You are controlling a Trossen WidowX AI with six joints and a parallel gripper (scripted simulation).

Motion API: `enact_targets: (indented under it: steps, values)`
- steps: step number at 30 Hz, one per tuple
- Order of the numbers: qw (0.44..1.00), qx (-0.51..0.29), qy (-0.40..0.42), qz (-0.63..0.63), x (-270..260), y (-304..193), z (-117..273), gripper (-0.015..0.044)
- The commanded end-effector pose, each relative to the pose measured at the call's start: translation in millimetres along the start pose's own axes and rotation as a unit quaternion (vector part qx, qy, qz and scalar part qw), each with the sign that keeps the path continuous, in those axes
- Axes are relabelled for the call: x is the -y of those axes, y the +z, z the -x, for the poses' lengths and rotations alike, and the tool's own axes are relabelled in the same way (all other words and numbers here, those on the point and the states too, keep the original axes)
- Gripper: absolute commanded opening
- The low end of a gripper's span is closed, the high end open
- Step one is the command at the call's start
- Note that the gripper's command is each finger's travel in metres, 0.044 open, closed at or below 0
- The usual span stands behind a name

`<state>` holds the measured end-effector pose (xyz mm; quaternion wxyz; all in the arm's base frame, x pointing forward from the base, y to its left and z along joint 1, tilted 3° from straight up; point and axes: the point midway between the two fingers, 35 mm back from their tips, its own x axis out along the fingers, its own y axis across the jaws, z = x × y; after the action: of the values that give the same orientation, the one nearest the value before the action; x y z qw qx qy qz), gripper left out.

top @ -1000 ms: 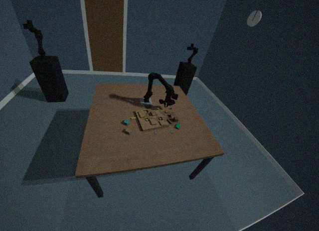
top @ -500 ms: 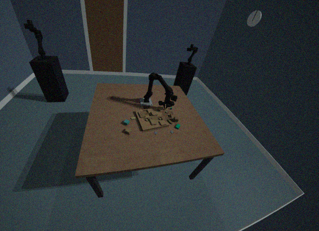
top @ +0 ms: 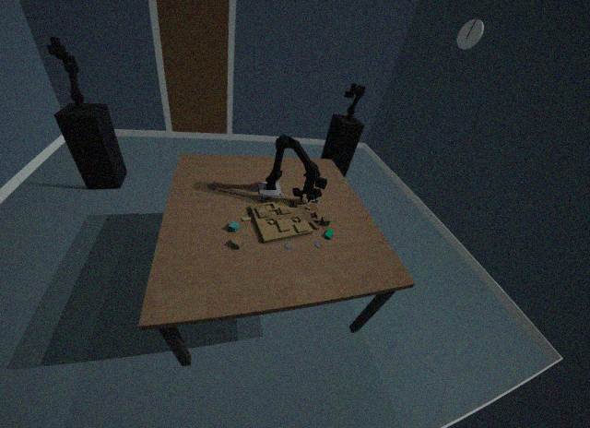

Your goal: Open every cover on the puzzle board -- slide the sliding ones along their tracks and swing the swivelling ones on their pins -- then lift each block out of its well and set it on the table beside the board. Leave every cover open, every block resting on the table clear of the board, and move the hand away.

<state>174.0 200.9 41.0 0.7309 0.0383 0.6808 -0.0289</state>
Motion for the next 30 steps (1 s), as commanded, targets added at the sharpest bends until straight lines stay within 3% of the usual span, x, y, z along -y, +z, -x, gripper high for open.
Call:
enact_targets:
  steps: [1,6,30]
  values:
    - [1.0,0.0,0.0,0.0,0,0,1,0.0316]
    - [1.0,0.0,0.001,0.0,0,0,3,0.044]
    - [1.0,0.0,-0.002,0.003,0,0,76,0.044]
